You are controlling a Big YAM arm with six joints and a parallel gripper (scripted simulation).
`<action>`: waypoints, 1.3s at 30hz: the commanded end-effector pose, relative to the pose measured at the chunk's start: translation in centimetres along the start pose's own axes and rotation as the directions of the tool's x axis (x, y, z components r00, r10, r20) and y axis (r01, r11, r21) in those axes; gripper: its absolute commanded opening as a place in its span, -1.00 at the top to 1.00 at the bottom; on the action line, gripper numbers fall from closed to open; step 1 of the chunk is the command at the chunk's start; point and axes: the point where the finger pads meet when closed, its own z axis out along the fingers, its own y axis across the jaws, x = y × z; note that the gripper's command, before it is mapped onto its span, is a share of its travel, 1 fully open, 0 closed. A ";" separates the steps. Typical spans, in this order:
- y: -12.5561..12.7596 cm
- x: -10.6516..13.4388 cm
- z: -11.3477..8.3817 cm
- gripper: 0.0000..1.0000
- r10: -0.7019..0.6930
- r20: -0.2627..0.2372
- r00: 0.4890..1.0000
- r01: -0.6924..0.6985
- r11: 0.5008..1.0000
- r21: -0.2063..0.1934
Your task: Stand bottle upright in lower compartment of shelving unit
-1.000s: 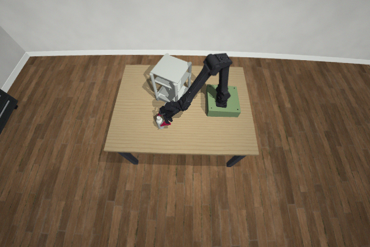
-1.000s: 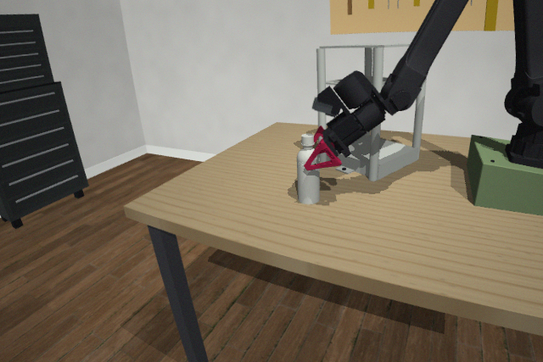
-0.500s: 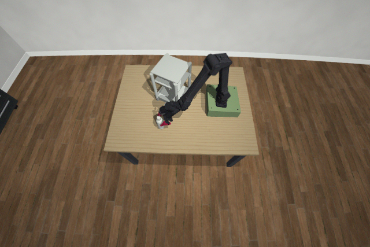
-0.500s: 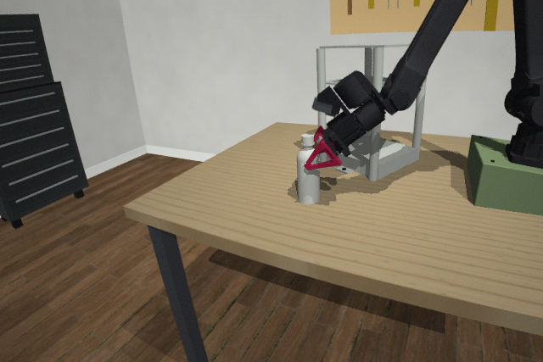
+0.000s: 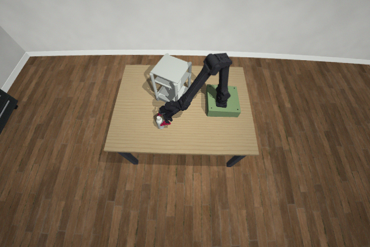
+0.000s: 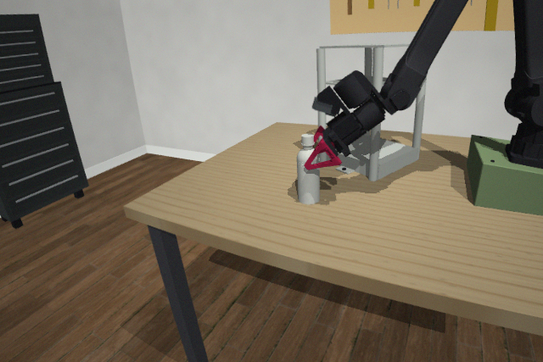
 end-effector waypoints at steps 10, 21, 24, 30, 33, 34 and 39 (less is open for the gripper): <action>-0.7 -4.4 0.4 -0.75 -0.002 0.074 0.997 0.001 1.000 0.009; -0.5 -4.7 0.3 -0.75 -0.001 0.077 0.997 0.001 1.000 0.007; -0.5 -4.6 0.4 -0.75 -0.001 0.077 0.997 0.001 1.000 0.007; -0.4 -4.6 0.4 -0.75 -0.001 0.077 0.997 0.001 1.000 0.006; -0.4 -4.6 0.4 -0.75 -0.001 0.077 0.997 0.001 1.000 0.006; -0.4 -4.6 0.4 -0.75 -0.001 0.077 0.997 0.001 1.000 0.006; -0.4 -4.5 0.4 -0.75 -0.001 0.078 0.997 0.001 1.000 0.006</action>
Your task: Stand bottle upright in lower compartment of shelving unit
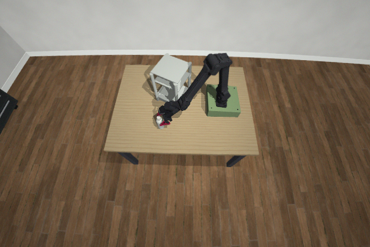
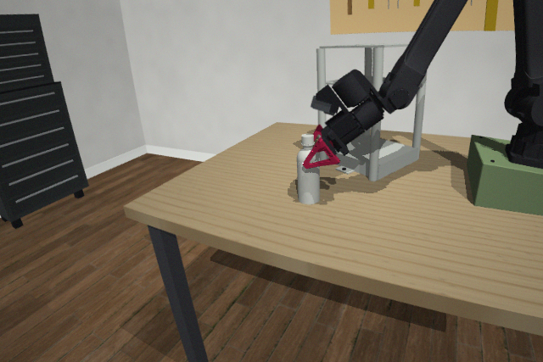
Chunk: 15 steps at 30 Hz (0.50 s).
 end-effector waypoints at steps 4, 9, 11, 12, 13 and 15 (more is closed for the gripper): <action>-0.3 -4.0 0.3 -0.75 -0.001 0.079 0.997 0.001 1.000 0.005; -0.2 -3.9 0.4 -0.75 -0.001 0.081 0.997 0.001 1.000 0.004; -0.2 -3.9 0.4 -0.75 -0.001 0.081 0.997 0.001 1.000 0.004; -0.2 -3.9 0.4 -0.75 -0.001 0.082 0.997 0.001 1.000 0.004; -0.1 -3.9 0.4 -0.75 -0.001 0.082 0.997 0.001 1.000 0.004; -0.1 -3.9 0.4 -0.75 -0.001 0.082 0.997 0.001 1.000 0.003</action>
